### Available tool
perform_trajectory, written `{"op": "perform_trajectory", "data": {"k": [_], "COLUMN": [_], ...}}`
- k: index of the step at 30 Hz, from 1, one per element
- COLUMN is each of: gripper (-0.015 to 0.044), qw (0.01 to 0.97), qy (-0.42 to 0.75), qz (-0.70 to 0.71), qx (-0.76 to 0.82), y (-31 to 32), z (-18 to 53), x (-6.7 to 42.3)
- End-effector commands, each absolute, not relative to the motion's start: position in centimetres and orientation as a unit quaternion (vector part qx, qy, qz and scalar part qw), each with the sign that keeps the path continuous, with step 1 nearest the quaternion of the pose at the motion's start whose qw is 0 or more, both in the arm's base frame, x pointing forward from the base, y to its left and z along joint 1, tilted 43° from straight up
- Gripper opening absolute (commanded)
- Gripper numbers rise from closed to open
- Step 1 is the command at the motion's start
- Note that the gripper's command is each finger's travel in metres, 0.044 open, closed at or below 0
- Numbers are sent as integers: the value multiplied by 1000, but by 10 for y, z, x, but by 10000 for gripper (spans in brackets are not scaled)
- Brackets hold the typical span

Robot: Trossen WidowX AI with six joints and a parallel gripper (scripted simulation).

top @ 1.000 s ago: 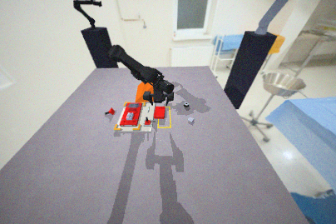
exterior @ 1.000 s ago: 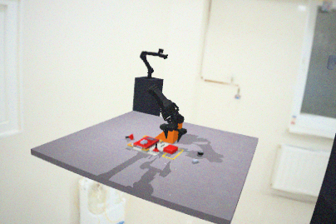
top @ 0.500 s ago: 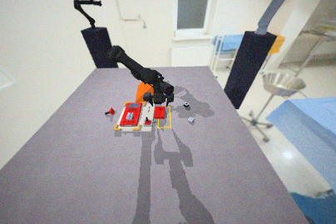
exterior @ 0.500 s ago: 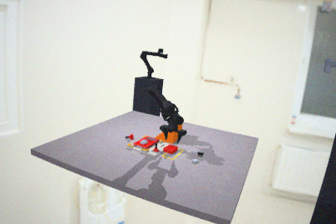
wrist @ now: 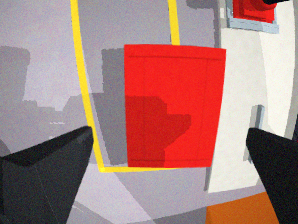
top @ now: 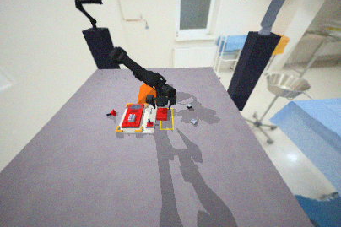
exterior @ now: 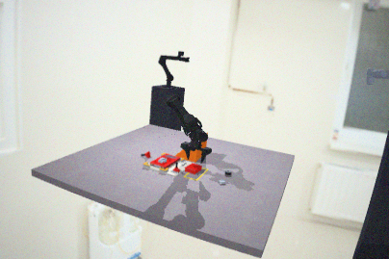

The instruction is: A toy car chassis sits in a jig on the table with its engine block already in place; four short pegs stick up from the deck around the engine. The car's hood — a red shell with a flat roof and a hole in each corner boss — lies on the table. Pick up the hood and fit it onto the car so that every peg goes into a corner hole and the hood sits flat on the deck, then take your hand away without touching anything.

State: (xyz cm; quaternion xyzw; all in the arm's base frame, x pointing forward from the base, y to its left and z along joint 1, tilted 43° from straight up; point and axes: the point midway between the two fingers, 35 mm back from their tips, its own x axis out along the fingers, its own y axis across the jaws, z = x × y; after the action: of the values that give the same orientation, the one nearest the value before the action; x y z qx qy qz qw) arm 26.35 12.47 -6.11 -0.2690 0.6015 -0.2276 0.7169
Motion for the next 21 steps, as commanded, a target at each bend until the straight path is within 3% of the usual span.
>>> {"op": "perform_trajectory", "data": {"k": [1,21], "gripper": [440,440], "qw": [716,716], "qy": [601,601], "qz": [-228,-229], "qx": [-273,-273], "y": [121,113], "z": [-63,-72], "x": [264,266]}}
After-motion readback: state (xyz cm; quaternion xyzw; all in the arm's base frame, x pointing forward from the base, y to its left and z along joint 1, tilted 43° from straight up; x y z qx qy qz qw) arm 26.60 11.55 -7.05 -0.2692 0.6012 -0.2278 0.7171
